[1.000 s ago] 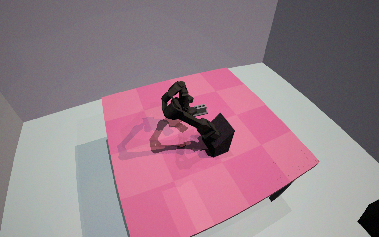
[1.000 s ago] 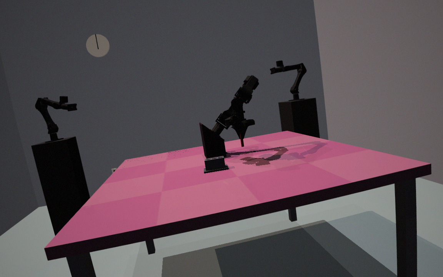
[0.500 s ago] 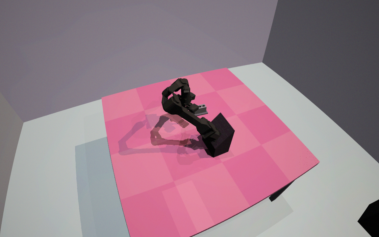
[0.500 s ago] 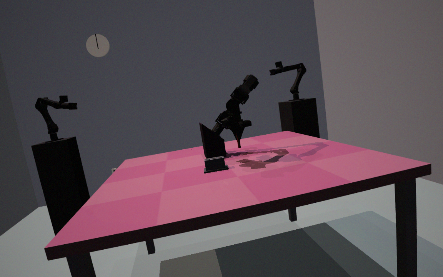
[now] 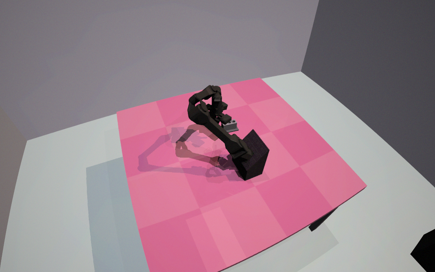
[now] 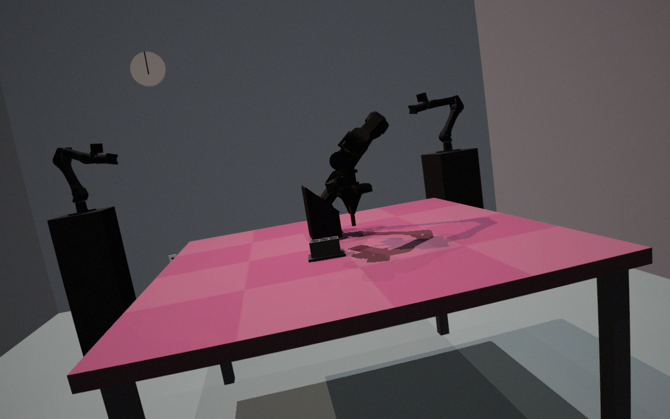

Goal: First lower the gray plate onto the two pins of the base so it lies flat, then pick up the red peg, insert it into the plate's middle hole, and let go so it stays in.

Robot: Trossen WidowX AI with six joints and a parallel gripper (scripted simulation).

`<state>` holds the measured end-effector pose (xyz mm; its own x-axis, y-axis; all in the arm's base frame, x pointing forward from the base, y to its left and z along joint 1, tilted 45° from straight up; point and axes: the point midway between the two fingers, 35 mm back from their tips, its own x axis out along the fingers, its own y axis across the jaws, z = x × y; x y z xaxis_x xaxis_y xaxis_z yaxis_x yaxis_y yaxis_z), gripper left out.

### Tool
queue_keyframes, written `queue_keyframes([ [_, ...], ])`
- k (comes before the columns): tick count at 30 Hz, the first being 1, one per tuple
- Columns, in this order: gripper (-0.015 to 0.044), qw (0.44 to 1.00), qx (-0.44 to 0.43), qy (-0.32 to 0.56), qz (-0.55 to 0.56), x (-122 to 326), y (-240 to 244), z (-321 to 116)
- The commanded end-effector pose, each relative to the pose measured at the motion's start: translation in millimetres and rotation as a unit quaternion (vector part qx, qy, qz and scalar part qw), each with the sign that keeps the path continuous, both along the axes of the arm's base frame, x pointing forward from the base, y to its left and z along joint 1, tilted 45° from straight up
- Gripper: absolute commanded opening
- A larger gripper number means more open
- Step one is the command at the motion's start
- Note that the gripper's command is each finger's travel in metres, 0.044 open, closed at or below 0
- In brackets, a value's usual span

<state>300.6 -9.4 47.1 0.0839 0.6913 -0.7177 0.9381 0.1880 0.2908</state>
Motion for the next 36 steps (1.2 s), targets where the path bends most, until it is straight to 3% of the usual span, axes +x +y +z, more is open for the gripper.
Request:
queue_keyframes([
  [1,0.0000,1.000,-0.004,-0.002,0.002,6.3,-9.8,-6.5],
  [36,0.0000,1.000,0.000,-0.007,0.002,34.3,-83.6,-79.7],
])
